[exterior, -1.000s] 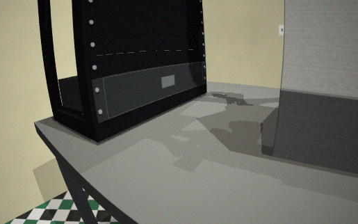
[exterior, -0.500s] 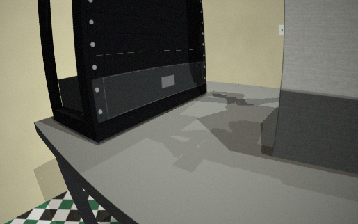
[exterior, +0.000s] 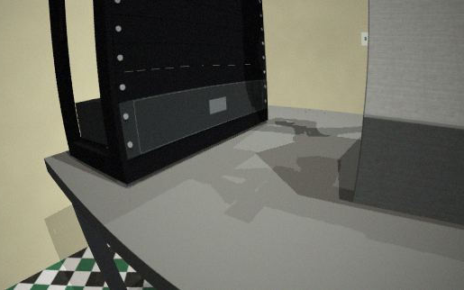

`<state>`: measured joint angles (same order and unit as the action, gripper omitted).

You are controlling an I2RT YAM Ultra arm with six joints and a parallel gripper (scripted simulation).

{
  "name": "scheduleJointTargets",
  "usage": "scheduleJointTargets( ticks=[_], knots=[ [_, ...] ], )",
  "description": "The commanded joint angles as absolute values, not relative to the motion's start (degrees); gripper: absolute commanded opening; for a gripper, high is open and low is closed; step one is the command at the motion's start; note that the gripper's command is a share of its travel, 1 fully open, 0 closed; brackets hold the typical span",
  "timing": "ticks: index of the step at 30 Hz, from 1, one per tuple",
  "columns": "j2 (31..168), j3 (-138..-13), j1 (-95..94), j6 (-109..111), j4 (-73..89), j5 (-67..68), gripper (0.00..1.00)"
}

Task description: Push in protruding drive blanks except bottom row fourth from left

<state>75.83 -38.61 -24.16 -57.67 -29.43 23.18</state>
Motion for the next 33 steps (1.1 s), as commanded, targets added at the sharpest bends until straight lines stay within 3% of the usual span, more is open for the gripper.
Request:
scheduleJointTargets(
  ticks=[1,33],
  knots=[
    [77.12,-43.08,-23.61,-56.93,-33.32,20.54,0.0],
    [49.55,-28.86,-36.77,-57.83,-18.76,33.14,0.0]
  ],
)
